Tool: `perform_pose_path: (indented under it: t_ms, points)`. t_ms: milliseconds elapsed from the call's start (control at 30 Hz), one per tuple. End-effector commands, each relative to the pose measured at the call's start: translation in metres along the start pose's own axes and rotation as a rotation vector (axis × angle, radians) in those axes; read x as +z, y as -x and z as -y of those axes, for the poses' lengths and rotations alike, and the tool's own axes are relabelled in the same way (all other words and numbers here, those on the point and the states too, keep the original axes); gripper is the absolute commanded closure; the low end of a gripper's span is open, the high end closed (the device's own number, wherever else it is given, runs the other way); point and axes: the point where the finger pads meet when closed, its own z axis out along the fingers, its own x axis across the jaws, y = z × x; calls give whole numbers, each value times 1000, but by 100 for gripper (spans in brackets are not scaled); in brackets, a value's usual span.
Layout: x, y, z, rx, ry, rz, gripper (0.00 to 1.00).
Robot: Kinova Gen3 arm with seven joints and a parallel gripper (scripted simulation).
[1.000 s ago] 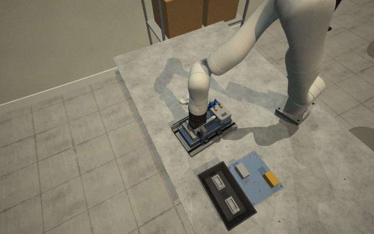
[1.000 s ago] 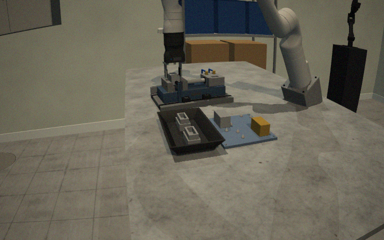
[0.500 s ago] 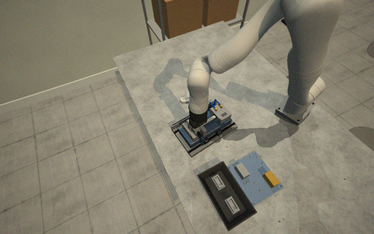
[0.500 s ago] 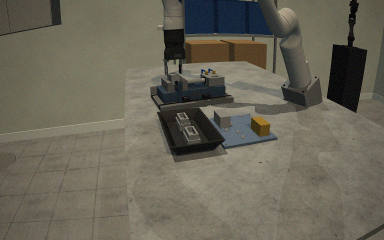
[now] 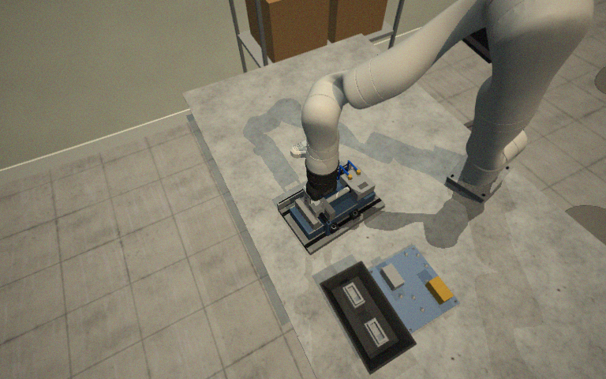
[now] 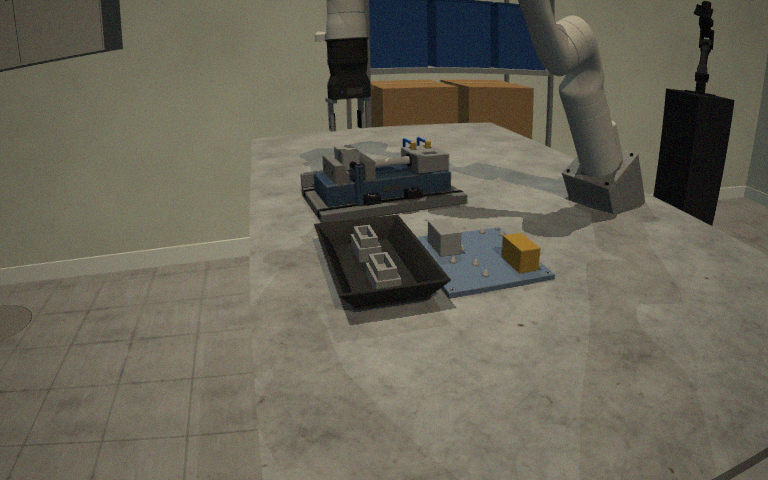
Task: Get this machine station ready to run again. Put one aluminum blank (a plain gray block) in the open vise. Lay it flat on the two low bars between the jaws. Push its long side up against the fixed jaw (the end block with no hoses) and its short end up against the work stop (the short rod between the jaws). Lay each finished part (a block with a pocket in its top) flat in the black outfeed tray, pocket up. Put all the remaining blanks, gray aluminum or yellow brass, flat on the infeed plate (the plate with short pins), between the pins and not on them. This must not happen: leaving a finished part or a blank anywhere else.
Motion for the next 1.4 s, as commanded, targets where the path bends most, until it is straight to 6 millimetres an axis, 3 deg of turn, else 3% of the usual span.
perform_pose_path:
  t_ms: [0,600,633,1367]
  points:
    - [-12,1,5,3,-22,5,0]
    - [-26,1,5,3,-22,5,0]
    - [-26,1,5,3,-22,5,100]
    - [-26,1,5,3,-22,5,100]
